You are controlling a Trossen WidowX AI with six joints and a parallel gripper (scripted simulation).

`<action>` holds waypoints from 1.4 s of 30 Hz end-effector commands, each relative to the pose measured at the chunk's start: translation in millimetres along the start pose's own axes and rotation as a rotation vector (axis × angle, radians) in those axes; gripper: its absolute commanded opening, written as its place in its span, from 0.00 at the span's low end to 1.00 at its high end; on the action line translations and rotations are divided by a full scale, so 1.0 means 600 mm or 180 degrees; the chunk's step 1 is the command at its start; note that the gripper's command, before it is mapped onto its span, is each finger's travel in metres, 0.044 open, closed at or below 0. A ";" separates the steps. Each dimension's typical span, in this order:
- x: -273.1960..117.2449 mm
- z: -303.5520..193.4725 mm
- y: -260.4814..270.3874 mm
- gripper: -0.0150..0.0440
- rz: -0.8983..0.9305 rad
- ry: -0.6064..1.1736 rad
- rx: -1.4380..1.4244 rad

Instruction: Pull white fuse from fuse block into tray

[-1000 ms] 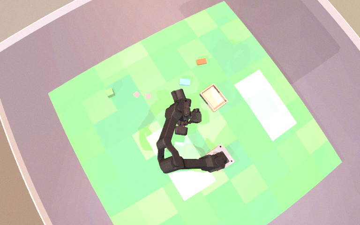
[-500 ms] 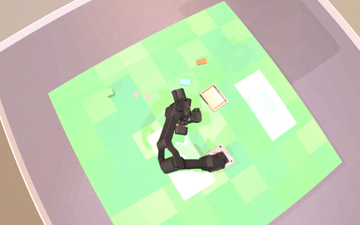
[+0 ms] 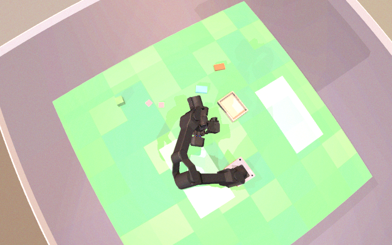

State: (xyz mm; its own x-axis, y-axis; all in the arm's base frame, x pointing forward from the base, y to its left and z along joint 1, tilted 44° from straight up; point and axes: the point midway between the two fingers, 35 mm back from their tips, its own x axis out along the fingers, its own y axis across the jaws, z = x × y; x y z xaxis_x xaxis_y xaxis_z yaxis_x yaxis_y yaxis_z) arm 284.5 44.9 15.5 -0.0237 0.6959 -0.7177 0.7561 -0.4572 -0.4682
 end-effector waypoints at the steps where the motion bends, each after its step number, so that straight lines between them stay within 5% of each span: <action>1: -0.005 0.000 0.002 0.25 0.0015 -0.0014 -0.0018; 42: -0.062 0.012 0.028 0.25 0.0031 -0.0023 -0.0011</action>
State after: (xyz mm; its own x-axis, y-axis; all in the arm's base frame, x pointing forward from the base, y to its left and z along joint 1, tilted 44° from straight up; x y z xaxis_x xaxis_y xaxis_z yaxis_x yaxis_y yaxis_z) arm 287.9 17.5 36.9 -0.0214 0.6946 -0.7191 0.7584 -0.4574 -0.4644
